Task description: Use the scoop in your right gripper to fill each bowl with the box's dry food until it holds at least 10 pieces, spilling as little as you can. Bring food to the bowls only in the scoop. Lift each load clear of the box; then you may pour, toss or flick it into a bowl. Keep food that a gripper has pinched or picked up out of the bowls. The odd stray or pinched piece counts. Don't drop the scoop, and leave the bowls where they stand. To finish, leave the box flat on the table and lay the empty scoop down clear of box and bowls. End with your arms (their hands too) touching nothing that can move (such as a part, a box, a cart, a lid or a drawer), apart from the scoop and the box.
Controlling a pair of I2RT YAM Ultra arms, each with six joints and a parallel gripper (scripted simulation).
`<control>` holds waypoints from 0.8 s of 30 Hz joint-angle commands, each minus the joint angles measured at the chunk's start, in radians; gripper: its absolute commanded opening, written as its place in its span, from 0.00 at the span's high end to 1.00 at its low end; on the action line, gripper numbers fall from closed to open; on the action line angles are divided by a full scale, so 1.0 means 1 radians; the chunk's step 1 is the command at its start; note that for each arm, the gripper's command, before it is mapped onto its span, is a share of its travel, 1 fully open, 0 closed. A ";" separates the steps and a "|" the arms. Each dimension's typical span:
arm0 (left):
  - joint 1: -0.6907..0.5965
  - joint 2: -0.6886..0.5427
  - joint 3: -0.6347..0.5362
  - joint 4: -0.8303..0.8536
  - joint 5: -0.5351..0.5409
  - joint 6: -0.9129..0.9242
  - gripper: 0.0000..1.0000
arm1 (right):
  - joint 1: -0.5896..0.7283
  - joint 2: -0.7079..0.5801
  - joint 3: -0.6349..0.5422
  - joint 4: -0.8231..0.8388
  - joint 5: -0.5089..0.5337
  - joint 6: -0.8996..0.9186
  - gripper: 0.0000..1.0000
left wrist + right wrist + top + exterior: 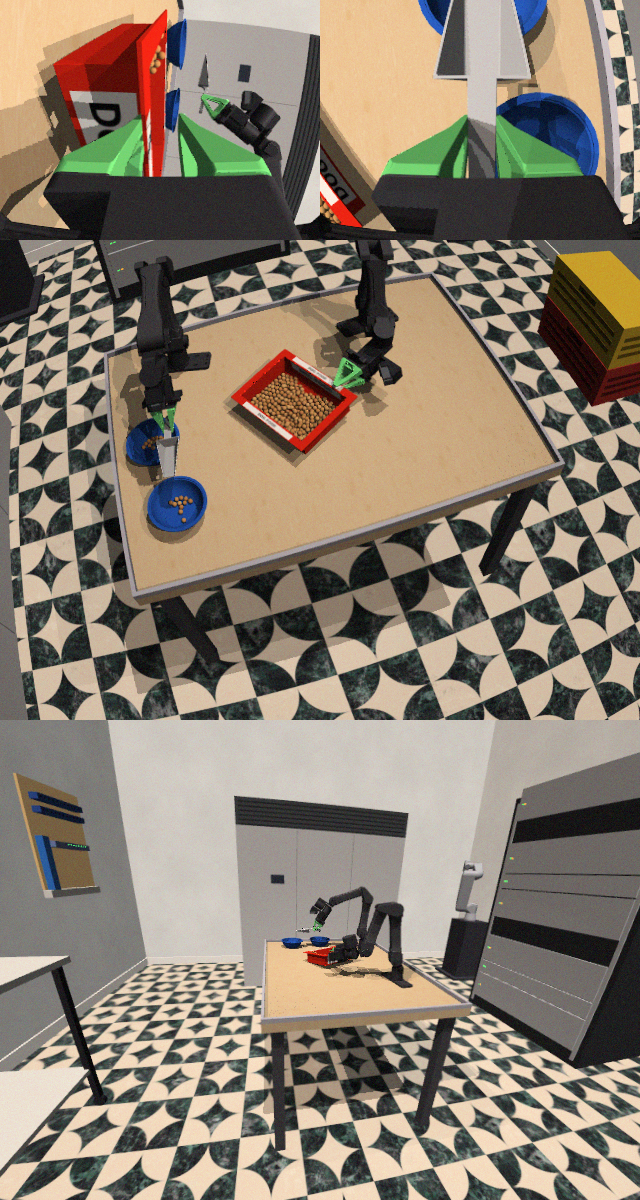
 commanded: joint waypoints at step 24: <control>0.008 0.044 0.011 0.087 0.016 0.014 0.74 | -0.012 -0.034 0.031 0.026 -0.007 -0.007 1.00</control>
